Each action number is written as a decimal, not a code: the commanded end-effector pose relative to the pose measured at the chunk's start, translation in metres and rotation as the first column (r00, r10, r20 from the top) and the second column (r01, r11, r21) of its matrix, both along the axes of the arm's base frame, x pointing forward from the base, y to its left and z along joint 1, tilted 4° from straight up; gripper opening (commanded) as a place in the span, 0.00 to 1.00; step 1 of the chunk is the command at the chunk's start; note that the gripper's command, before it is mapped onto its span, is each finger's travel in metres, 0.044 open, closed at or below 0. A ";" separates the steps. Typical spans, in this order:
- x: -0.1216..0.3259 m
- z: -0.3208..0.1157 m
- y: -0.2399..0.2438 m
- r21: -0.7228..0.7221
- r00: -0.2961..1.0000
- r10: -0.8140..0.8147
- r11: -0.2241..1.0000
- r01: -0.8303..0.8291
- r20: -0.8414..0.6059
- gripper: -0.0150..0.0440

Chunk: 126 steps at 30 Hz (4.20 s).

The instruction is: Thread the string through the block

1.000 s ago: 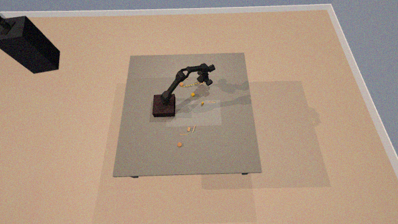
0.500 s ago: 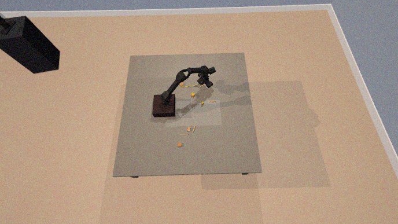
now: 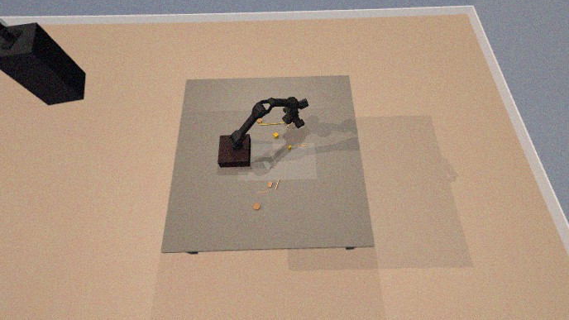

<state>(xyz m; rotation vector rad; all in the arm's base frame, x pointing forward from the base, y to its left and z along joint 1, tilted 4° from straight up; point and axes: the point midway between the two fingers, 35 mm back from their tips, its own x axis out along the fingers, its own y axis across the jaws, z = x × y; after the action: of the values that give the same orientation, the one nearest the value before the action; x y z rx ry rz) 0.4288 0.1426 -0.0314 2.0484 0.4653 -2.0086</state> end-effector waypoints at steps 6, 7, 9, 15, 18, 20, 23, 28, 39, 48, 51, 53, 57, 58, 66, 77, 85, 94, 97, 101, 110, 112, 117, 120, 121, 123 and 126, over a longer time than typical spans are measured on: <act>-0.003 -0.010 -0.010 -0.001 1.000 0.003 1.000 -0.003 -0.002 0.25; -0.004 -0.011 -0.011 -0.001 1.000 0.003 1.000 -0.003 -0.002 0.25; -0.004 -0.012 -0.012 -0.001 1.000 0.003 1.000 -0.003 -0.002 0.25; -0.005 -0.012 -0.013 -0.001 1.000 0.003 1.000 -0.003 -0.001 0.25; -0.007 -0.012 -0.014 -0.001 1.000 0.003 1.000 -0.003 -0.001 0.25; -0.009 -0.012 -0.015 -0.001 1.000 0.003 1.000 -0.003 -0.002 0.25; -0.012 -0.012 -0.016 -0.001 1.000 0.003 1.000 -0.003 -0.002 0.25; -0.018 -0.012 -0.019 -0.002 1.000 0.003 1.000 -0.003 -0.003 0.25; -0.030 -0.012 -0.024 -0.002 1.000 0.003 1.000 -0.003 -0.004 0.25; -0.040 -0.013 -0.028 -0.003 1.000 0.003 1.000 -0.003 -0.005 0.25; -0.043 -0.013 -0.030 -0.003 1.000 0.003 1.000 -0.003 -0.005 0.25; -0.046 -0.013 -0.031 -0.003 1.000 0.003 1.000 -0.003 -0.006 0.25; -0.050 -0.013 -0.032 -0.003 1.000 0.003 1.000 -0.003 -0.006 0.25; -0.051 -0.013 -0.033 -0.003 1.000 0.003 1.000 -0.003 -0.006 0.25; -0.061 -0.014 -0.037 -0.003 1.000 0.003 1.000 -0.003 -0.007 0.25; -0.073 -0.015 -0.041 -0.003 1.000 0.003 1.000 -0.003 -0.005 0.25; -0.079 -0.014 -0.044 -0.003 1.000 0.002 1.000 -0.003 -0.005 0.25; -0.091 -0.014 -0.049 -0.003 1.000 0.002 1.000 -0.002 -0.006 0.25; -0.095 -0.014 -0.051 -0.003 1.000 0.002 1.000 -0.002 -0.006 0.25; -0.100 -0.015 -0.053 -0.003 1.000 0.002 1.000 -0.002 -0.006 0.25; -0.111 -0.015 -0.057 -0.003 1.000 0.002 1.000 -0.002 -0.007 0.25; -0.113 -0.015 -0.058 -0.003 1.000 0.002 1.000 -0.002 -0.007 0.25; -0.119 -0.015 -0.061 -0.004 1.000 0.002 1.000 -0.002 -0.007 0.25; -0.123 -0.015 -0.062 -0.004 1.000 0.002 1.000 -0.002 -0.008 0.25; -0.125 -0.015 -0.063 -0.004 1.000 0.002 1.000 -0.002 -0.008 0.25; -0.127 -0.015 -0.064 -0.004 1.000 0.002 1.000 -0.002 -0.008 0.25; -0.123 -0.016 -0.063 -0.004 1.000 -0.003 1.000 0.003 -0.010 0.30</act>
<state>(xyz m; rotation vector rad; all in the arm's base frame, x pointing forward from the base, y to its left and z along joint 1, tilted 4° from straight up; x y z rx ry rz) 0.3054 0.0797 -0.0473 2.0387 0.4604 -2.0204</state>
